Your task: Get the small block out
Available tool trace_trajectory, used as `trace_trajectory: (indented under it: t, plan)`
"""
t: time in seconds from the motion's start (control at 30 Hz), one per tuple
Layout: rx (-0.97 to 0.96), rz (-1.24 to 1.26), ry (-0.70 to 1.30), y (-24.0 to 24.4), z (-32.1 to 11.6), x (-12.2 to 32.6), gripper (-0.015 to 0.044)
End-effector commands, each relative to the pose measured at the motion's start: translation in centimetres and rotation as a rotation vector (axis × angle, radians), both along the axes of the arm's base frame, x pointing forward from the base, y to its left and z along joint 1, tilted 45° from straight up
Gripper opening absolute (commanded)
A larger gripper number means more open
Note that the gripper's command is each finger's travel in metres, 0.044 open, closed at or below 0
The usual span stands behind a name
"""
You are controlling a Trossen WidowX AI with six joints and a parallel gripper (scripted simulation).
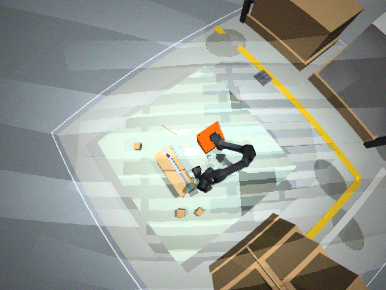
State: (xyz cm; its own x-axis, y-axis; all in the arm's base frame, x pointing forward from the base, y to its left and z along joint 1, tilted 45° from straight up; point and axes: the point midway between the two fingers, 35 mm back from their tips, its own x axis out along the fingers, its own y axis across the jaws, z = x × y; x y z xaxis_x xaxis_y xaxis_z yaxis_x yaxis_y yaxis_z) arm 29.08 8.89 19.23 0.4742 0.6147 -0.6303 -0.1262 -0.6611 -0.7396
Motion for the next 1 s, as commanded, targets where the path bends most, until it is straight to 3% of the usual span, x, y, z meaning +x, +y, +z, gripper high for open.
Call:
trace_trajectory:
  t: [0.0,0.17,0.37,0.97]
  plan:
    - [-0.055,0.059,-0.064,0.1,-0.4,-0.3,0.0285]
    - [-0.058,0.061,-0.063,0.7,-1.2,0.0,0.0285]
    - [-0.050,0.060,-0.066,6.4,-6.8,0.9,0.0285]
    - [-0.050,0.060,-0.065,8.2,-8.5,1.1,0.0285]
